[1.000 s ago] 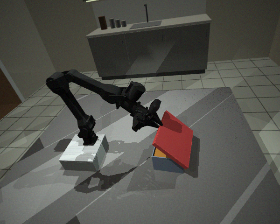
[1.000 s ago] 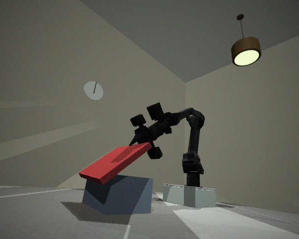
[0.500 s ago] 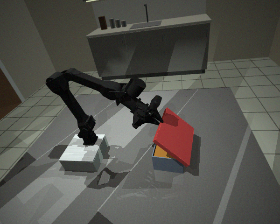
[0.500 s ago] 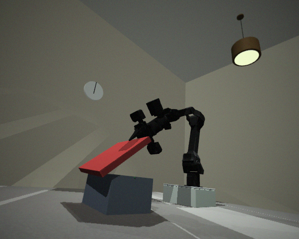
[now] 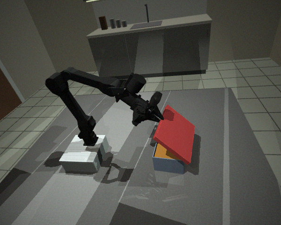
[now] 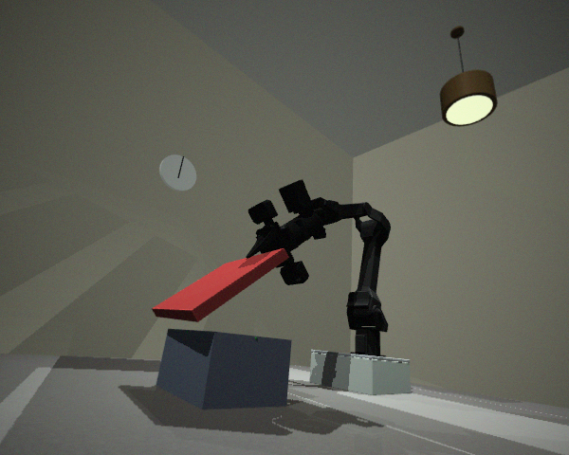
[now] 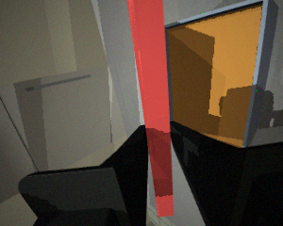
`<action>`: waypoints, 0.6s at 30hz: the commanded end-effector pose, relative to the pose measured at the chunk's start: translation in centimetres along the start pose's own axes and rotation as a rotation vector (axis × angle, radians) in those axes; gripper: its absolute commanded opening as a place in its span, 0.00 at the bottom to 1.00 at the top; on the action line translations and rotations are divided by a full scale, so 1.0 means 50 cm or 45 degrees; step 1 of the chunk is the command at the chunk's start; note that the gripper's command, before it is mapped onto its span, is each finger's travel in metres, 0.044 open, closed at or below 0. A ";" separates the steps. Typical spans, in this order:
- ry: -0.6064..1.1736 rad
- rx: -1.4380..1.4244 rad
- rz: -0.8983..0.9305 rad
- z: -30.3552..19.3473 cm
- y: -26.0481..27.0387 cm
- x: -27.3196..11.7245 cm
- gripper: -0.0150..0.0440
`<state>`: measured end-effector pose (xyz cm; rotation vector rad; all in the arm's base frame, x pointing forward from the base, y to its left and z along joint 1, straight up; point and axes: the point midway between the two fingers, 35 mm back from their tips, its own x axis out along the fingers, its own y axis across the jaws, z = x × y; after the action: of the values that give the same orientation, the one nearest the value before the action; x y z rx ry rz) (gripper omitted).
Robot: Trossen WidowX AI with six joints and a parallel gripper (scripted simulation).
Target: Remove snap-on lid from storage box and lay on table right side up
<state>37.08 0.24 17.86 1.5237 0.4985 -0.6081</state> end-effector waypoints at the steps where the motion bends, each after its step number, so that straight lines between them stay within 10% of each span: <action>1: 0.006 -0.003 0.030 -0.001 0.025 -0.016 0.25; 18: 0.006 -0.004 0.030 0.018 0.010 -0.012 0.25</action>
<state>37.13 0.02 18.74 1.5263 0.4919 -0.5923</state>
